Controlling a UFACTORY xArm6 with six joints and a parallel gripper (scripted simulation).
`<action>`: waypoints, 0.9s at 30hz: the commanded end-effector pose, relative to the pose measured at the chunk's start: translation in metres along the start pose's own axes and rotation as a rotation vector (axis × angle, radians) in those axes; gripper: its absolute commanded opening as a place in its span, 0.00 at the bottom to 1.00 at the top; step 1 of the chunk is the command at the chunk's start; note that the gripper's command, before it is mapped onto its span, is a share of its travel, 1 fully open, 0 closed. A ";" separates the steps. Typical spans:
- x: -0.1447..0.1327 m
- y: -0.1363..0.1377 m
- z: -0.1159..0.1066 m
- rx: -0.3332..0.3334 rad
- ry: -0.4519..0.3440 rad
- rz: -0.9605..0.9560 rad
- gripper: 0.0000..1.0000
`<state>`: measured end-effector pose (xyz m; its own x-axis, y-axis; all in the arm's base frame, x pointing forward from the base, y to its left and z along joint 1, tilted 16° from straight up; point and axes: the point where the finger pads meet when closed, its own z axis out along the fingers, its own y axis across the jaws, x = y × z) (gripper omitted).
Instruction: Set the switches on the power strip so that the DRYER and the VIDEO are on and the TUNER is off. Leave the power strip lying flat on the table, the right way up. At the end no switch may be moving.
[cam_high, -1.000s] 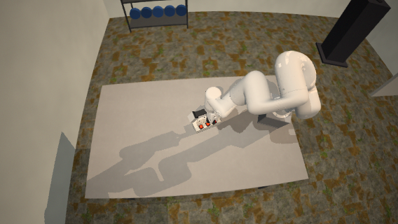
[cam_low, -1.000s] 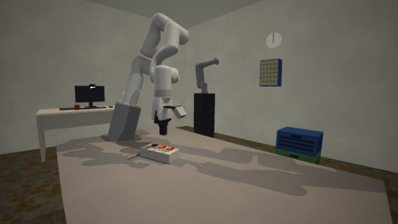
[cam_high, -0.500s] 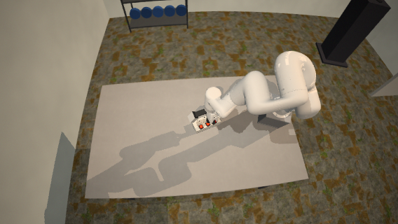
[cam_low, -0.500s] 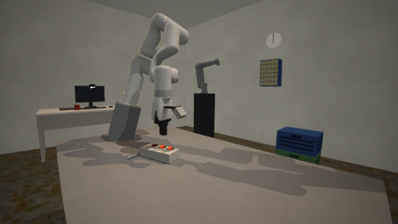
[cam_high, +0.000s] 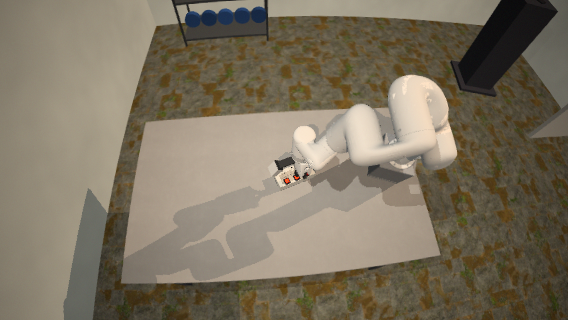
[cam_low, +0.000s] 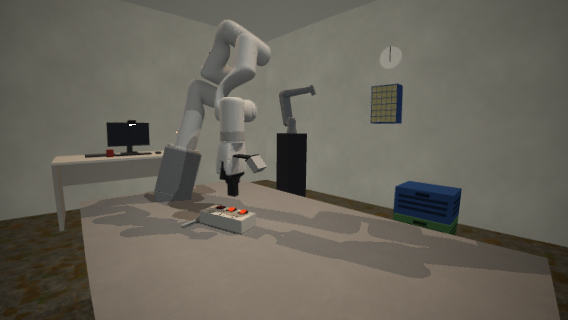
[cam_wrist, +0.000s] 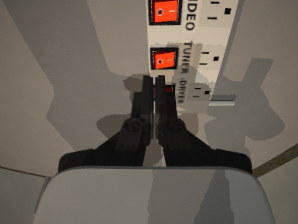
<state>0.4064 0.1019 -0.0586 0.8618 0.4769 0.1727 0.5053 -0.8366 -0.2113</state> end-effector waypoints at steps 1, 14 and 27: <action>0.001 0.000 0.004 -0.001 0.003 0.000 0.00; 0.001 0.001 0.020 -0.001 0.003 0.000 0.00; 0.000 0.001 0.033 -0.001 0.003 0.000 0.00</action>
<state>0.4069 0.1098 -0.0895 0.8619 0.4770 0.1723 0.5053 -0.8366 -0.2115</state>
